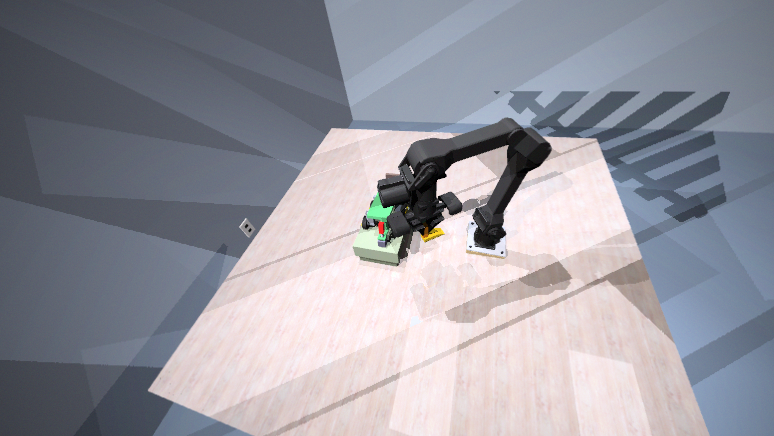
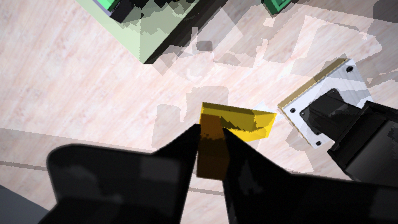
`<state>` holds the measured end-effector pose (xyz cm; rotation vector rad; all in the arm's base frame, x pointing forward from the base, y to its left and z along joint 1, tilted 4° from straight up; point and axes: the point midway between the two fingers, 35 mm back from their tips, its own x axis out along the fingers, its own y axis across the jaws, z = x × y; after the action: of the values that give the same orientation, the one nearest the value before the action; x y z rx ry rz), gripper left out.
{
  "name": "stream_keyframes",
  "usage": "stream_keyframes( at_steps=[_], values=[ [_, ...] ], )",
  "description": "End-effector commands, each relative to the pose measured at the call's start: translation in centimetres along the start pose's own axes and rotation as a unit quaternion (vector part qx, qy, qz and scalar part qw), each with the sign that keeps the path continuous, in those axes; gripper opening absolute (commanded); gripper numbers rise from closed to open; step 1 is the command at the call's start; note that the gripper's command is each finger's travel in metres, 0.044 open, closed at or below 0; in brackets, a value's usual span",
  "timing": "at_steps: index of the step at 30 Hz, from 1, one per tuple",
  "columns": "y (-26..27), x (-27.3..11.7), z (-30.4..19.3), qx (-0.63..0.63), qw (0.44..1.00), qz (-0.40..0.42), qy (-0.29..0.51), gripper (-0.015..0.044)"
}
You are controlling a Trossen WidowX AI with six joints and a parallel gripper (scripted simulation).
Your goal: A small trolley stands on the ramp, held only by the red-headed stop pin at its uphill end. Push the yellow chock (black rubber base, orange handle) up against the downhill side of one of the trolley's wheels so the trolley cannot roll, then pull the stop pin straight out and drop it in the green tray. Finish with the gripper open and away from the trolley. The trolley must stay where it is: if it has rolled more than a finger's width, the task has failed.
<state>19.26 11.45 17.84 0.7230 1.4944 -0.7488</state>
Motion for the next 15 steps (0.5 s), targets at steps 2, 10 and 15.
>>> stream_keyframes(
  at_steps=[2,10,15],
  values=[
    [0.03,0.0,-0.04,0.073,0.997,0.001,0.001,0.0],
    [0.02,0.0,-0.04,0.207,0.978,0.002,0.001,0.0],
    [0.02,0.0,-0.04,0.286,0.958,0.002,0.001,0.0]
  ],
)
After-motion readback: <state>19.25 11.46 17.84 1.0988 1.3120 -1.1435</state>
